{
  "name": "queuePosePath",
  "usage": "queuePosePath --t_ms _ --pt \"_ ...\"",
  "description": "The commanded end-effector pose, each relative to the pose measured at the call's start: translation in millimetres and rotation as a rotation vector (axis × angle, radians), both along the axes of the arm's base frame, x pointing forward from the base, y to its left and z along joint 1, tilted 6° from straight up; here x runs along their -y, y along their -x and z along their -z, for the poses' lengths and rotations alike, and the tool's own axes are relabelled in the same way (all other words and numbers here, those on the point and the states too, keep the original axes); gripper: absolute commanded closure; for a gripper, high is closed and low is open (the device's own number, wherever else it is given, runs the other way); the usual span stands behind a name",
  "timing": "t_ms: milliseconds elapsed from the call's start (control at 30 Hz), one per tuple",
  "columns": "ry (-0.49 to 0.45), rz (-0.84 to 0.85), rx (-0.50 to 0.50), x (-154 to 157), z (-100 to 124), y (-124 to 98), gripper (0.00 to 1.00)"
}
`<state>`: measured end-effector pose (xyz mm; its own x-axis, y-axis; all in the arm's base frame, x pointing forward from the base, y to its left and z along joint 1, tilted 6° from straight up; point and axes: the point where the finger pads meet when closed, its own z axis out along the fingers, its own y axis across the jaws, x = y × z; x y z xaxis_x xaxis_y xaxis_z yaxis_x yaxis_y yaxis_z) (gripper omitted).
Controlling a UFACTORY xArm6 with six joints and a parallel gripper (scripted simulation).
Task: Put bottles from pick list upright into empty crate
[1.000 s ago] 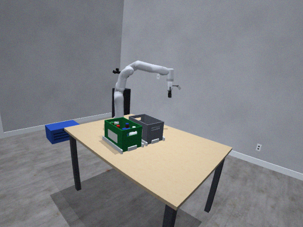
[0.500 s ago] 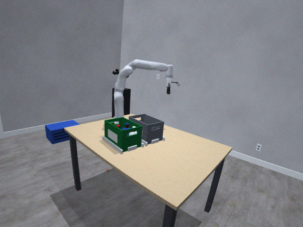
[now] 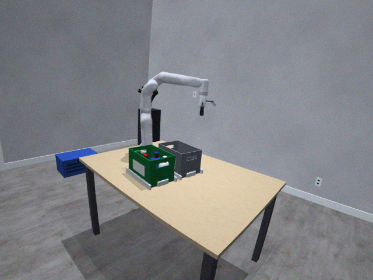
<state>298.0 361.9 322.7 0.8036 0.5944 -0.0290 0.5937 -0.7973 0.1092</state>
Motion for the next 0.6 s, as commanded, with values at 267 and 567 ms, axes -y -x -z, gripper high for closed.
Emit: queuePosePath --t_ms 267,567 --pt "-0.003 0.0 0.002 0.7 -1.2 0.8 0.35" --pt "-0.005 0.033 0.005 4.3 -0.1 -2.5 0.35"
